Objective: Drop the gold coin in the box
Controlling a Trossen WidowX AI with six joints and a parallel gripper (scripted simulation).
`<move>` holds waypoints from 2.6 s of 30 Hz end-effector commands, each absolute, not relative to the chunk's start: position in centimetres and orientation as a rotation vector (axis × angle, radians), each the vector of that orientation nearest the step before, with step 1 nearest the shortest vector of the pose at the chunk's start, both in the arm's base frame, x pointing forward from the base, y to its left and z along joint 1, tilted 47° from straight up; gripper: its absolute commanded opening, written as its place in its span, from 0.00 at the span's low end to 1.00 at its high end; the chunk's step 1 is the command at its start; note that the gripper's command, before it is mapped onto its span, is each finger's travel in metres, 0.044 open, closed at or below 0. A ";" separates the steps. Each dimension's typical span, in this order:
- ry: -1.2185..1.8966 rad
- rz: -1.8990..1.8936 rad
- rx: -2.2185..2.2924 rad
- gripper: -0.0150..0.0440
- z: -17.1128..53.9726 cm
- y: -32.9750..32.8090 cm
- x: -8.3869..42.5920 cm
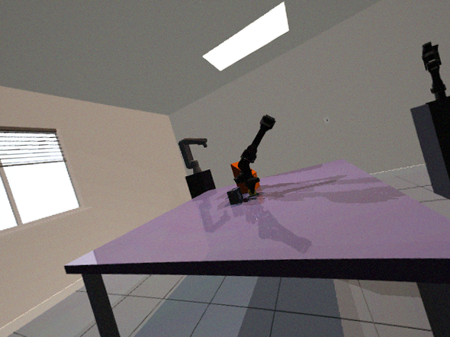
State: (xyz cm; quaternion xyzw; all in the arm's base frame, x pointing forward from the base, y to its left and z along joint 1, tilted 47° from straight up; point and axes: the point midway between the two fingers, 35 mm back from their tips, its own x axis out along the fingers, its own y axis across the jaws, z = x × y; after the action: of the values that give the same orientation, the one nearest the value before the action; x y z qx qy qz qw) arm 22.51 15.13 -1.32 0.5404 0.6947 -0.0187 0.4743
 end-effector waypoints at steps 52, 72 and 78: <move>1.687 -0.012 1.279 0.25 5.1 8.2 22.3; 1.499 0.518 0.761 0.25 5.7 8.6 22.4; 1.421 0.660 0.602 0.25 5.9 8.8 22.5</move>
State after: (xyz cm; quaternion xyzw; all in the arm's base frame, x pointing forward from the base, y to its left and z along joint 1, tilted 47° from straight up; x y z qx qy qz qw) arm 22.51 8.58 5.74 0.2932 0.6414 0.2640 0.6580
